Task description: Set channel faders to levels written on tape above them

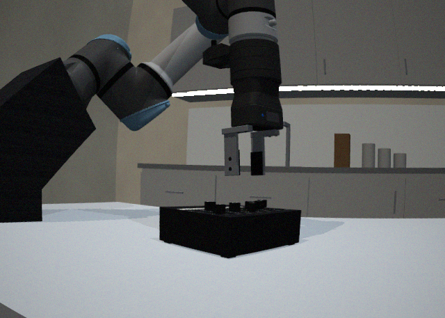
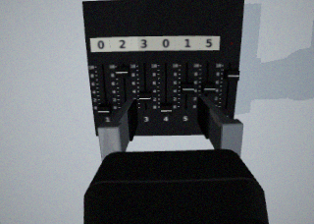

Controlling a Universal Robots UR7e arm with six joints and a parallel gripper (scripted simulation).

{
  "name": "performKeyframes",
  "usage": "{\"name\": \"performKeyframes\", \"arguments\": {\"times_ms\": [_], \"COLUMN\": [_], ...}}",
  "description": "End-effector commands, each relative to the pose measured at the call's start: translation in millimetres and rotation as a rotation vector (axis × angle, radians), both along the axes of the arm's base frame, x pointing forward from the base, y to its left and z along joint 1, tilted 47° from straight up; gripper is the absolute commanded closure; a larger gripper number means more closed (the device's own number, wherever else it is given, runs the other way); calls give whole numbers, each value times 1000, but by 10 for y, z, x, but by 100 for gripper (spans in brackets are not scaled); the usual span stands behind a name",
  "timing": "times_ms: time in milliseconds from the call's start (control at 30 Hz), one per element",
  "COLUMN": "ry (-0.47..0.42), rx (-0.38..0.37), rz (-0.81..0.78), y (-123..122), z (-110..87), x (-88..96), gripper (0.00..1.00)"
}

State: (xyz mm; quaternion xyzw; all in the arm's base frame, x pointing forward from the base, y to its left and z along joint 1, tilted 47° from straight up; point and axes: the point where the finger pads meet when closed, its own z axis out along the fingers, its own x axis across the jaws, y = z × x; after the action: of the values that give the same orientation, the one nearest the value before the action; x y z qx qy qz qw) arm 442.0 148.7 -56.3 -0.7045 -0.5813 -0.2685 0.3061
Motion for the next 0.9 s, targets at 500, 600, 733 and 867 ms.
{"name": "performKeyframes", "arguments": {"times_ms": [500, 600, 733, 867], "ry": [62, 97, 141, 194], "rx": [0, 1, 1, 2], "rz": [-56, -86, -124, -171], "y": [-10, -14, -18, -24], "z": [33, 51, 72, 98], "x": [-9, -15, -23, -31], "gripper": [0, 0, 0, 0]}}
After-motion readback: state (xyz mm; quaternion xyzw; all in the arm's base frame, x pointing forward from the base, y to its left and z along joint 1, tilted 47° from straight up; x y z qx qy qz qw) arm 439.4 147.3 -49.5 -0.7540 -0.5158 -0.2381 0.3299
